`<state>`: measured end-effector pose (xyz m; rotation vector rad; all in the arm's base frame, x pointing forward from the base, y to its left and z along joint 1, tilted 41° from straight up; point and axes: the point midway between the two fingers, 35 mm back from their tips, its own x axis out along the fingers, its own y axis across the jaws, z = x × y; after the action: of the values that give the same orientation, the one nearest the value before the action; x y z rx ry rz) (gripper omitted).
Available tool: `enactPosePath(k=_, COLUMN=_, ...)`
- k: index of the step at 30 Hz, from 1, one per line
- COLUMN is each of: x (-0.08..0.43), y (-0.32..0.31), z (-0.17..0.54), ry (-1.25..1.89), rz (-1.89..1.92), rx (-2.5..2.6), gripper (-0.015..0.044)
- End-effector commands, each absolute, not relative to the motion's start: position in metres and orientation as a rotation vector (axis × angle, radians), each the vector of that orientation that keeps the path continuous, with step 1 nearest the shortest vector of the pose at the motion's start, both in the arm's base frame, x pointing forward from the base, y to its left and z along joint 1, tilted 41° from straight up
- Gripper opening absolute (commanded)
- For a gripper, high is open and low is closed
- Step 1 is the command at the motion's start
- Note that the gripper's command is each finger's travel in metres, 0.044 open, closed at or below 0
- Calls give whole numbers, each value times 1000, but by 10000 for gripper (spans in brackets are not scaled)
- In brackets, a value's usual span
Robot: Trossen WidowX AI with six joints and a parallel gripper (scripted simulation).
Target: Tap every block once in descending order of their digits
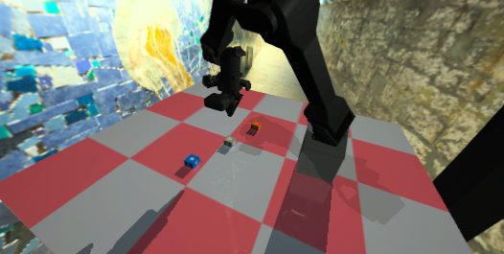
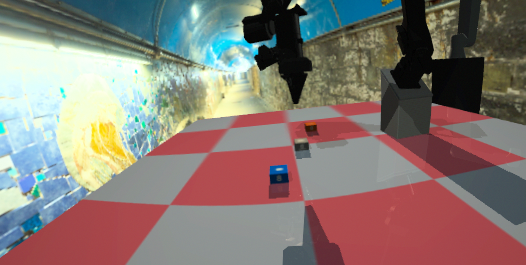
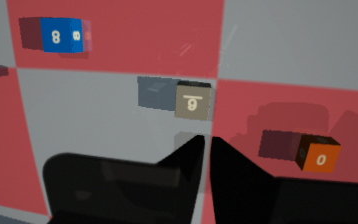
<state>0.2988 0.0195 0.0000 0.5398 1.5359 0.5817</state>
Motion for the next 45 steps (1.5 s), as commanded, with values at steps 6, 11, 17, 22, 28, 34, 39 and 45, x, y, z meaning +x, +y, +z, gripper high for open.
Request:
enactPosePath(k=6, x=294, y=-12, z=0, ry=1532, rz=580, rx=521, gripper=20)
enactPosePath(k=11, x=261, y=-73, z=-51, ry=1534, rz=578, rx=519, gripper=20)
enactPosePath(k=17, x=255, y=-81, z=-57, ry=1534, rz=581, rx=520, gripper=20)
enactPosePath(k=22, x=255, y=-47, z=-98, ry=1533, rz=581, rx=521, gripper=20)
enactPosePath(k=28, x=251, y=-27, z=-119, ry=1533, rz=585, rx=523, gripper=20)
enactPosePath(k=34, x=251, y=-26, z=-121, ry=1533, rz=585, rx=523, gripper=20)
enactPosePath(k=39, x=251, y=-20, z=-127, ry=1533, rz=585, rx=523, gripper=20)
enactPosePath(k=45, x=250, y=-14, z=-134, ry=1532, rz=585, rx=524, gripper=20)
